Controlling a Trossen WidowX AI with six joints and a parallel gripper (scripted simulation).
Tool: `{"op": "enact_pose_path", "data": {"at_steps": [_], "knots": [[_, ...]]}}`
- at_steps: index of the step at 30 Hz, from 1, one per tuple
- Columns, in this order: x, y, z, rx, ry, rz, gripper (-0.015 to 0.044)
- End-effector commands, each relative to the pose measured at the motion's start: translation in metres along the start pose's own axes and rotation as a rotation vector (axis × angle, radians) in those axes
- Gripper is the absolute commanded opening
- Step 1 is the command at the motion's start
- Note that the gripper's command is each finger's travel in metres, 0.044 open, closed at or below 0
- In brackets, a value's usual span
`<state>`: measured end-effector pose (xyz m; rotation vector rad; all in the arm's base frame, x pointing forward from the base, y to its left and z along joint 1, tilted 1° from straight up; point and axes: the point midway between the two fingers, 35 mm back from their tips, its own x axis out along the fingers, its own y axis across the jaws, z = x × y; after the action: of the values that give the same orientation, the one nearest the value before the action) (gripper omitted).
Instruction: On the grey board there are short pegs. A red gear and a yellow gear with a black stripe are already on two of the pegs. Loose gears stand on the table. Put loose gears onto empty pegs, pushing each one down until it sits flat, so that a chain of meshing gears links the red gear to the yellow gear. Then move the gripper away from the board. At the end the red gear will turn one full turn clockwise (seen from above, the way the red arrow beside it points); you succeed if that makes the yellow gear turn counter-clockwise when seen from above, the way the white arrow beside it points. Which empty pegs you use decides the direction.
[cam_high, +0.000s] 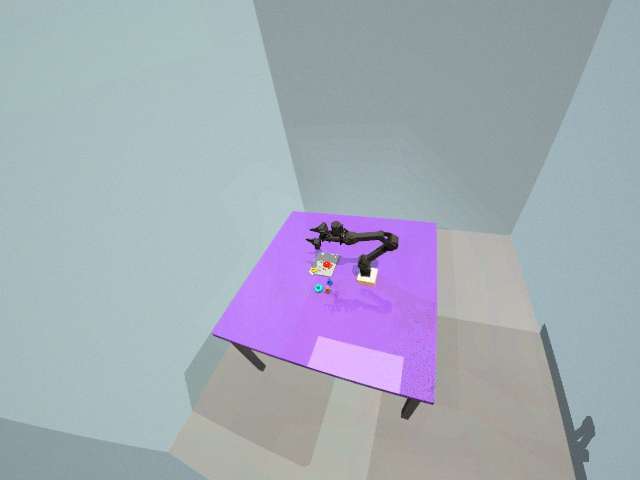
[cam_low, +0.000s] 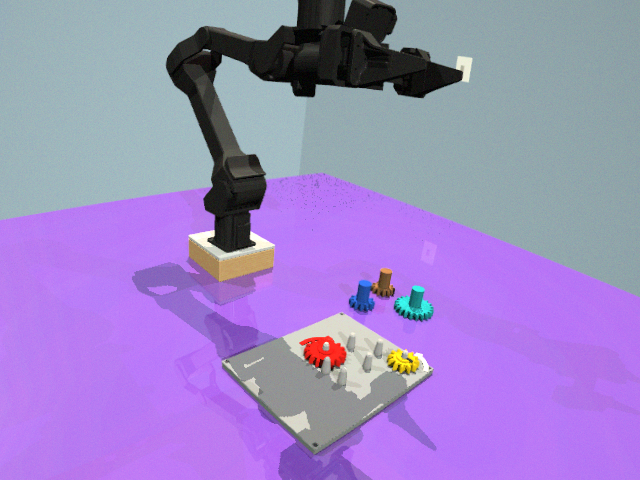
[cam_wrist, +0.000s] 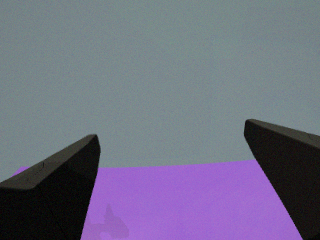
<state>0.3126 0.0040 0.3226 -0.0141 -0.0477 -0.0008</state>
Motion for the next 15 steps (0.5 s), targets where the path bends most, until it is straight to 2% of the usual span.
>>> {"op": "enact_pose_path", "data": {"at_steps": [1,3,8,15], "knots": [[0.001,0.001,-0.002,0.007,0.011,0.004,0.0426],[0.009,0.012,-0.020,0.059,0.103,0.036,0.0440],[0.020,0.056,-0.090,0.228,0.465,0.111,0.0440],[-0.012,0.114,-0.182,0.371,1.019,0.066,0.0440]]}}
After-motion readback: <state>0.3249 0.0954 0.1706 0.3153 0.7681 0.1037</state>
